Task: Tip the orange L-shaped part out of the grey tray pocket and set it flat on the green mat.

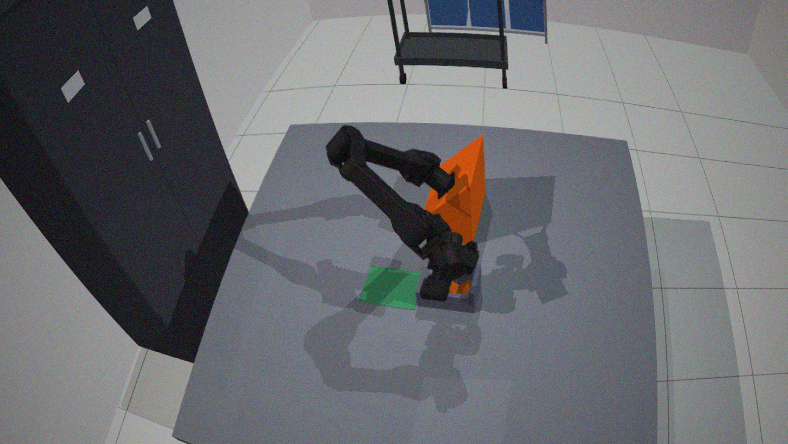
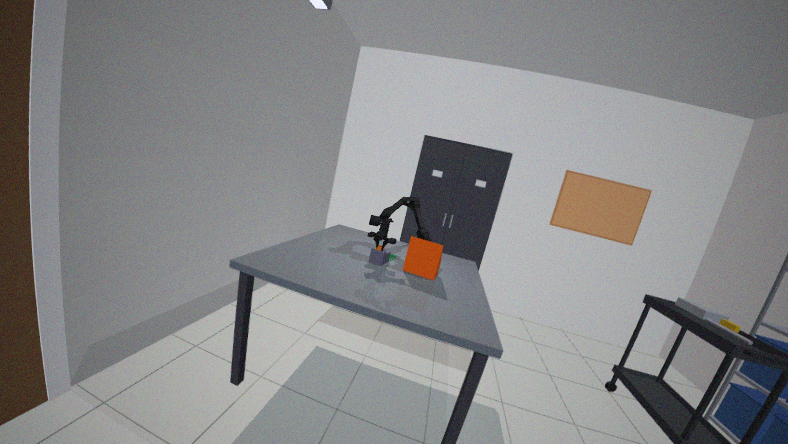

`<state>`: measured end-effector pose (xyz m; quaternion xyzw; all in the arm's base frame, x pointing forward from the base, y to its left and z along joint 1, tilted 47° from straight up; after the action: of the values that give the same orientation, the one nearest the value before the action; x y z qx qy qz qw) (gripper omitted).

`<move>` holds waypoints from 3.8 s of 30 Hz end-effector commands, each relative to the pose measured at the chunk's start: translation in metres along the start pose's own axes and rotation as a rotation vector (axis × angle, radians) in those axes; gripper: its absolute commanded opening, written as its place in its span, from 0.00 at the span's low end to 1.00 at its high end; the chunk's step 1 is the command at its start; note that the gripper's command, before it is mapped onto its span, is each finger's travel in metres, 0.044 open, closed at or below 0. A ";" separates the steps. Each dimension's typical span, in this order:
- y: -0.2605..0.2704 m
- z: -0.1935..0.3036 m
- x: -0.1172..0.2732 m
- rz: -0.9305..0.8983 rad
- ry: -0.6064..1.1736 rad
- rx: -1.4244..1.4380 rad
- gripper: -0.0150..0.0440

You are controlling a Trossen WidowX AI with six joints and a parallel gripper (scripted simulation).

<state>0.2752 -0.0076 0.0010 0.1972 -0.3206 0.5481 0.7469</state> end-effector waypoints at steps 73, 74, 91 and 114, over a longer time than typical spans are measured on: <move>0.001 0.000 0.087 -0.004 0.003 0.005 0.25; 0.001 0.001 0.087 -0.004 0.003 0.006 0.25; -0.001 0.071 0.083 -0.005 0.007 0.006 0.25; 0.003 0.166 0.084 -0.005 0.011 0.007 0.25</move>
<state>0.2488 -0.0515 0.1751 0.1946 -0.3199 0.5482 0.7478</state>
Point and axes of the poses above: the point midway between the two fingers, 35 mm back from their tips, its own x axis back along the fingers, its own y axis across the jaws, z = x × y, the point moved 9 cm from there along x, back along the fingers, and after that the axes turned 4 degrees about -x, right-handed, at the moved point
